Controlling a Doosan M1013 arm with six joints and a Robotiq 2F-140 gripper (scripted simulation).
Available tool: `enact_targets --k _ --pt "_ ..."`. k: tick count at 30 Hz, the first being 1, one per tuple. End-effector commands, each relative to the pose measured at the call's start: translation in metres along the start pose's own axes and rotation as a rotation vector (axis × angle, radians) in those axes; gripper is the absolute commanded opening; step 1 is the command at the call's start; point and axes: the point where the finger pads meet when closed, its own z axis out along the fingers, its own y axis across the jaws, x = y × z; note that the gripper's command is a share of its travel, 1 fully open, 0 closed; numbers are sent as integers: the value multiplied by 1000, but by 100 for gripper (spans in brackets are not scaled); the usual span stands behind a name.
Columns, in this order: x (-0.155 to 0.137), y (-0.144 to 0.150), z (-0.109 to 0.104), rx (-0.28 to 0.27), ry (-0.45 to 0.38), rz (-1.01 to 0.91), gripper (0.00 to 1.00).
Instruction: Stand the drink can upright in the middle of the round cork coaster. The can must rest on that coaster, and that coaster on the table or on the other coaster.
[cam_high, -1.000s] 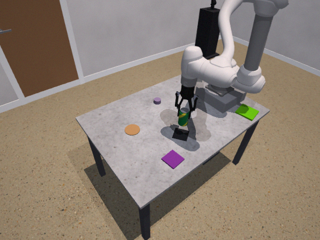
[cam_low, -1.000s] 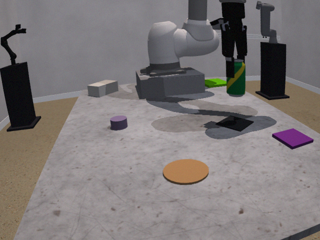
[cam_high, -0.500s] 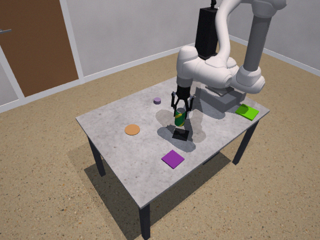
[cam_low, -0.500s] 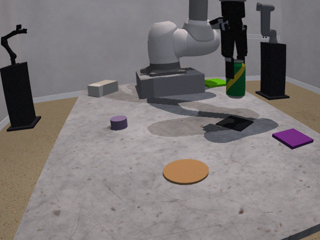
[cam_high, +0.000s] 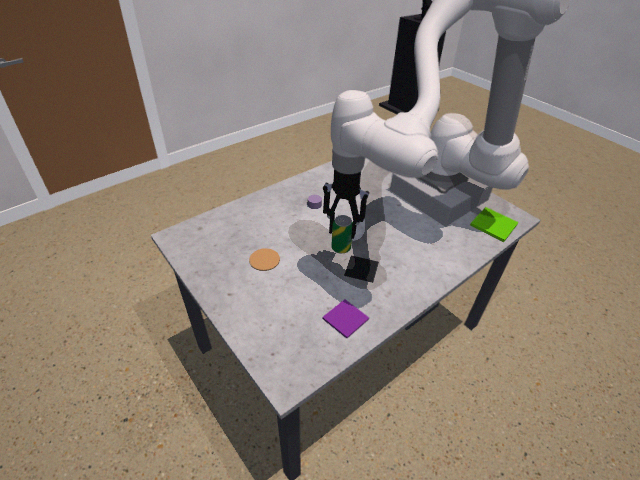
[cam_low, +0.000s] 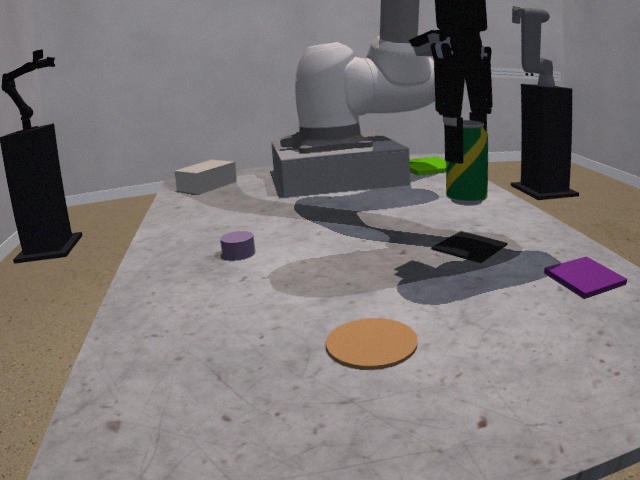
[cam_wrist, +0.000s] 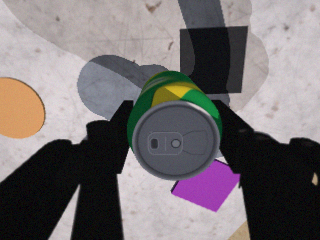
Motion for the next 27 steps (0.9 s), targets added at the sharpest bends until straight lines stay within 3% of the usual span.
enact_targets --k 1,27 --pt "-8 -17 -5 1 -4 -3 10" --pt "-40 -161 -6 1 -4 -4 10"
